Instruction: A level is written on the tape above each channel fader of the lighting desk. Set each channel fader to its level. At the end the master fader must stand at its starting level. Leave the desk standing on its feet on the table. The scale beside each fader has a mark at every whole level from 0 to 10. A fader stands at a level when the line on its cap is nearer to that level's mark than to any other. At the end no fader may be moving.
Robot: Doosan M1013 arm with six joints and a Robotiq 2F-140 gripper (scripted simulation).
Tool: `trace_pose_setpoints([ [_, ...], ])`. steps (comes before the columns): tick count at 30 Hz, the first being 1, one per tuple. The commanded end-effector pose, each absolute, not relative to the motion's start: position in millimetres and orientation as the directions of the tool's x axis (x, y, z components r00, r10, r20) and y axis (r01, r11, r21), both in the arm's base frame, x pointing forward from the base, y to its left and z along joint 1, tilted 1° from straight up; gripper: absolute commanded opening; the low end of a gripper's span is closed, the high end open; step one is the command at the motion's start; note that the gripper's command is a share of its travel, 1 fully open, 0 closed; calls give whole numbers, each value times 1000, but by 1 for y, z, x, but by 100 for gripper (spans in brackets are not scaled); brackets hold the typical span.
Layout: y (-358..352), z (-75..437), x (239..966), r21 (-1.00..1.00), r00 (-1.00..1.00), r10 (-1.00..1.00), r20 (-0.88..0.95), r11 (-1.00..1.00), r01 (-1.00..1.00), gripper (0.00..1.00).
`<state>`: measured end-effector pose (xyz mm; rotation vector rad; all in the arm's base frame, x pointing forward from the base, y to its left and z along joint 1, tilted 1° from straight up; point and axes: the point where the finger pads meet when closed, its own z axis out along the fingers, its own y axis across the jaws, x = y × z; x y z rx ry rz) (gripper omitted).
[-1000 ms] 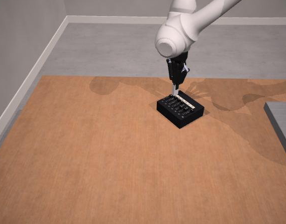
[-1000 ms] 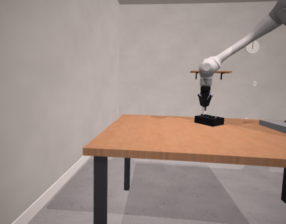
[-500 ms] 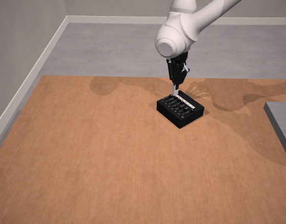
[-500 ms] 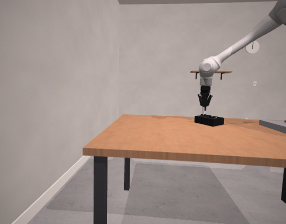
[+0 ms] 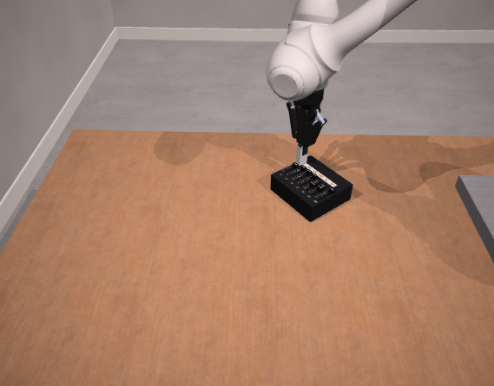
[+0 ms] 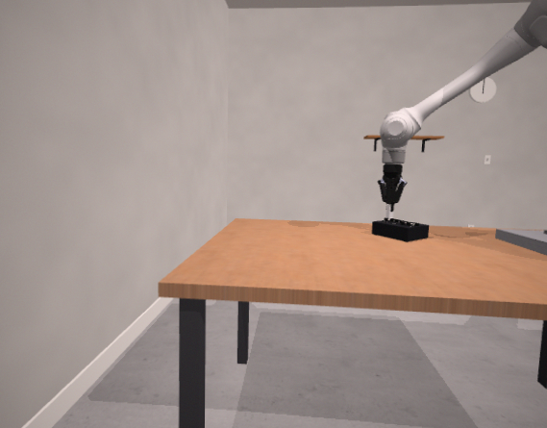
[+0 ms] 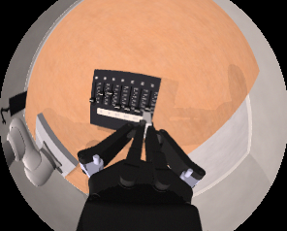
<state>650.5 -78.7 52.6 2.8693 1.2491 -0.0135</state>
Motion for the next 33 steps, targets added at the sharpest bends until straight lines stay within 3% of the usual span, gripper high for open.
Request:
trace_pose_setpoints([
  [1,-78,53,651,8,681,732,-13,-681,732,0],
  [33,-67,52,661,8,681,732,-13,-681,732,0],
])
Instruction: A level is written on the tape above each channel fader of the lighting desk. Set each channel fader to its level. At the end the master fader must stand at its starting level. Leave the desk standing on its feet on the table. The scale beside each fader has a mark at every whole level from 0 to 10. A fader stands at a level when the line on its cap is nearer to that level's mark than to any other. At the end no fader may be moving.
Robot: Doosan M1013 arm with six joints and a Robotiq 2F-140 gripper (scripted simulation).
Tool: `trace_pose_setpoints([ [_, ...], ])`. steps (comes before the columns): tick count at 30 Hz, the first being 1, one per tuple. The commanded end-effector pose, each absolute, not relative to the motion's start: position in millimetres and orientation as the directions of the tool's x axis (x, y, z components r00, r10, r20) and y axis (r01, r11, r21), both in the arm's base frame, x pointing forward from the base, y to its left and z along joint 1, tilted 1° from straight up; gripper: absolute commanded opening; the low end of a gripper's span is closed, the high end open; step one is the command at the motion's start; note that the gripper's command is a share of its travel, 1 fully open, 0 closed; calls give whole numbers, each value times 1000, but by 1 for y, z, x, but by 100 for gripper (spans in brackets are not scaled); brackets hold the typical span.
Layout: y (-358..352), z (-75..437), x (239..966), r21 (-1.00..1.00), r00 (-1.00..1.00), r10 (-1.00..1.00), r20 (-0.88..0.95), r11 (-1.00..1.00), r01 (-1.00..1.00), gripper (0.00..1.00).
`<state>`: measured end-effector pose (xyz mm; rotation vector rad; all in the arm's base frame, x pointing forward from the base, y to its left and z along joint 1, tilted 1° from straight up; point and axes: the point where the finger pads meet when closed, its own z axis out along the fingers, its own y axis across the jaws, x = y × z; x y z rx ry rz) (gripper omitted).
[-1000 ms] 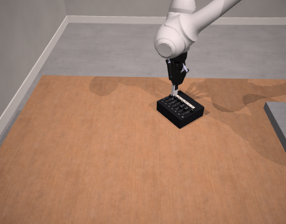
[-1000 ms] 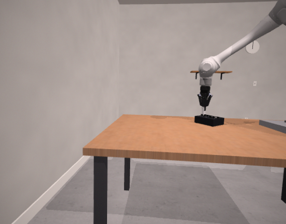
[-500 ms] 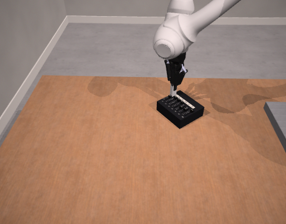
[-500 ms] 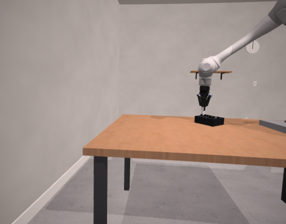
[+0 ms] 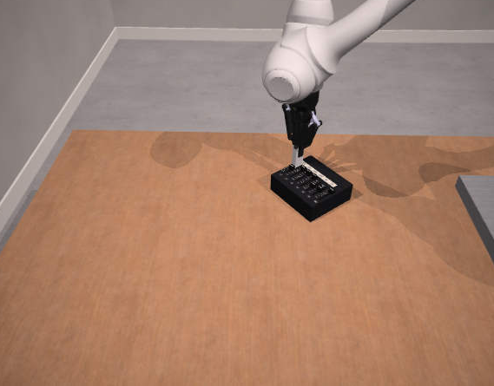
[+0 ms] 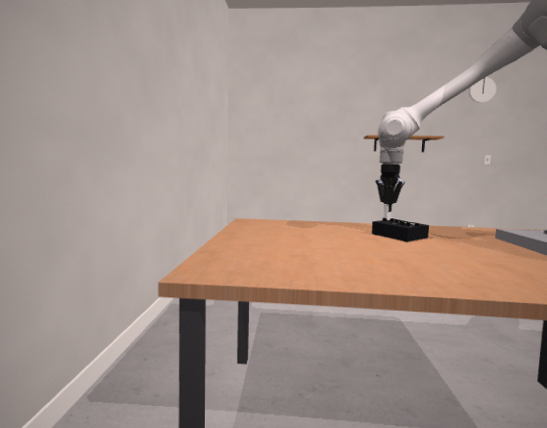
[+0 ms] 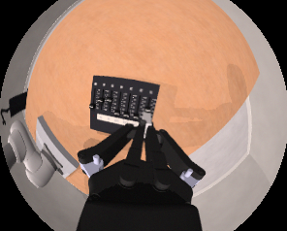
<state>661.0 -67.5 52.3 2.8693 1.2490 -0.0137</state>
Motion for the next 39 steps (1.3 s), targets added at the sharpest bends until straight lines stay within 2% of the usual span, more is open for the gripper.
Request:
trace_pose_setpoints([
  [1,-67,52,661,8,681,732,-13,-681,732,0],
  [39,-70,53,659,8,681,732,-13,-681,732,0],
])
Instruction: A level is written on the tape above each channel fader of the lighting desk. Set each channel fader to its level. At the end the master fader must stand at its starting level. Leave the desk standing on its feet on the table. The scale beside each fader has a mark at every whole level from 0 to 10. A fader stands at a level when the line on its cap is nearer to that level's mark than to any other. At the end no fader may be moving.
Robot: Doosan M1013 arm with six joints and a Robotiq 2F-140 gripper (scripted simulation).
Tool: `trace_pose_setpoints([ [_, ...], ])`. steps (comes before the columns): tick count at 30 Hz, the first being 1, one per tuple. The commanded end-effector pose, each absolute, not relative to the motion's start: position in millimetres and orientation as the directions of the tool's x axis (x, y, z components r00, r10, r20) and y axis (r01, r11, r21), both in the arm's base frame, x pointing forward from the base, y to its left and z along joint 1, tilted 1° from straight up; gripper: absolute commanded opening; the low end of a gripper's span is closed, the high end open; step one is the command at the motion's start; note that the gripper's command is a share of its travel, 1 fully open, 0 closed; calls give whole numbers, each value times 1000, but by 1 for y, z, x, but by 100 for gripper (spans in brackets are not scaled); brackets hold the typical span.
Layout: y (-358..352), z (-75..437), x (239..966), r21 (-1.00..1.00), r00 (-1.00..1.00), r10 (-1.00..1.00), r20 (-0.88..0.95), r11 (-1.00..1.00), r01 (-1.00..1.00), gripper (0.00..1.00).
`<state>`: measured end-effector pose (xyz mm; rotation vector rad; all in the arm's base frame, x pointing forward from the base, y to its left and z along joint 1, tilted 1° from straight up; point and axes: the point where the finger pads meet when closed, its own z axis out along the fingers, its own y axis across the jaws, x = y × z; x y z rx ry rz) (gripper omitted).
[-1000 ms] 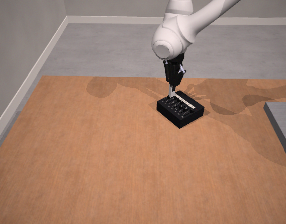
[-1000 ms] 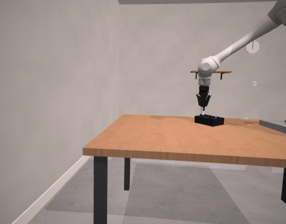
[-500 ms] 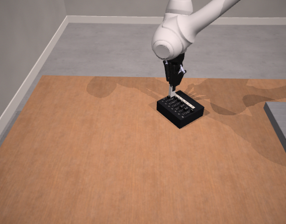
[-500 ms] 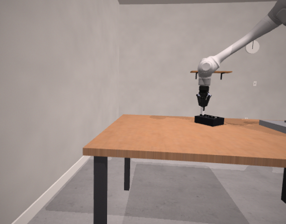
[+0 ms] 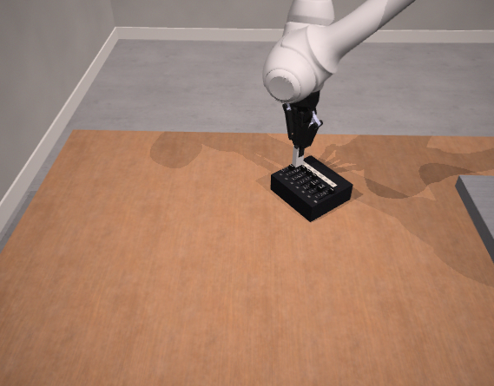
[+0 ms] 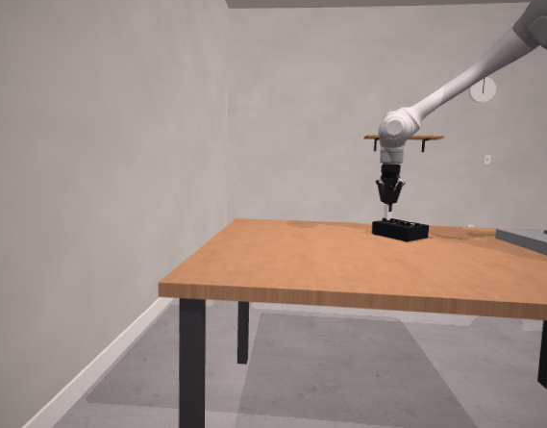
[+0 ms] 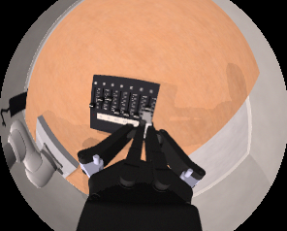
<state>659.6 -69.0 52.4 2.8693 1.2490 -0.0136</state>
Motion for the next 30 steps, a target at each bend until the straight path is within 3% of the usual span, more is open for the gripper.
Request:
trace_pose_setpoints([
  [1,-70,53,659,8,681,732,-13,-681,732,0],
  [30,-70,90,658,8,681,732,-13,-681,732,0],
])
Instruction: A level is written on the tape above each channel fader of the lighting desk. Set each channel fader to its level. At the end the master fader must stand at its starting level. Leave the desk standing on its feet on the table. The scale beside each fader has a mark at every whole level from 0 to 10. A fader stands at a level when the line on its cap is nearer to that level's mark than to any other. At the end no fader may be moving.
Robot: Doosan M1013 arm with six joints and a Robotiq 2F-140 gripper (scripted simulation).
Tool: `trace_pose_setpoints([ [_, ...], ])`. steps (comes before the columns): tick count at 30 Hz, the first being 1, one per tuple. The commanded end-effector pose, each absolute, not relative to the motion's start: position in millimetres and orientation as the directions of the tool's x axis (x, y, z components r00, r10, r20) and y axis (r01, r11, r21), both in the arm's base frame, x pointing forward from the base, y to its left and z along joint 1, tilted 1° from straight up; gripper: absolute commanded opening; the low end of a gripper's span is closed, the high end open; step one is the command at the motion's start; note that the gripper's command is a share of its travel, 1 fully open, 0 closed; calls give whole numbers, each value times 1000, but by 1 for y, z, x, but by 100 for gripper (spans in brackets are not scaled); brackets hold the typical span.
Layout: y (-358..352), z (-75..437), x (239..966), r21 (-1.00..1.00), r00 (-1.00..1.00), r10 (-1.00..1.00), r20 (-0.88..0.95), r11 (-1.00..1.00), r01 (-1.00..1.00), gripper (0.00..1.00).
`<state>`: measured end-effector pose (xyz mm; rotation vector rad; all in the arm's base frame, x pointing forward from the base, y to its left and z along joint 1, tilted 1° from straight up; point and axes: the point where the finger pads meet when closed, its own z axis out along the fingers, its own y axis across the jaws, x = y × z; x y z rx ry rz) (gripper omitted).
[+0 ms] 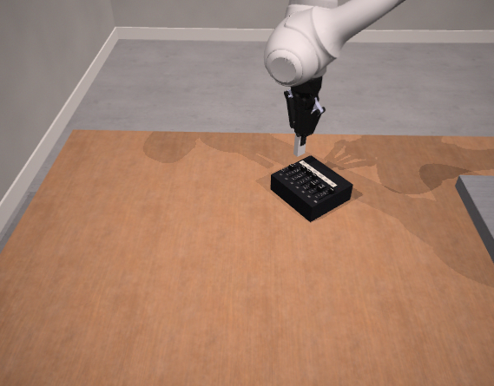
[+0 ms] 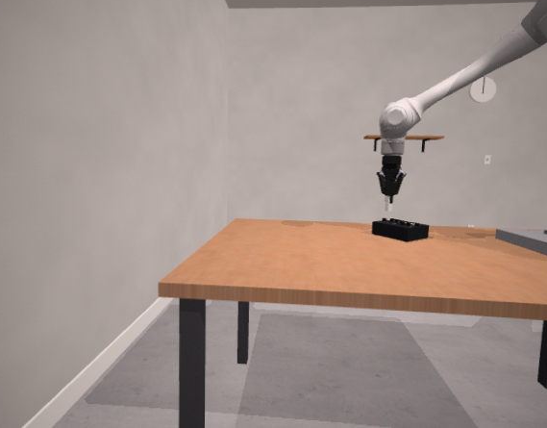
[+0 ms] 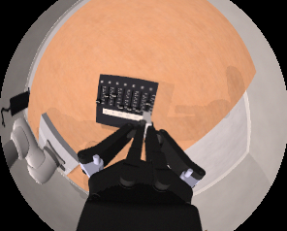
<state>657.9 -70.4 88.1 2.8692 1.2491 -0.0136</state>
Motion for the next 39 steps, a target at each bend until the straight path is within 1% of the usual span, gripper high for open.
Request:
trace_pose_setpoints([
  [1,-70,91,658,8,681,732,-13,-681,732,0],
  [25,-70,93,658,8,691,723,-12,-691,723,0],
  [33,-70,93,658,8,722,692,-12,-722,692,0],
  [39,-68,92,657,9,781,625,-11,-781,625,0],
])
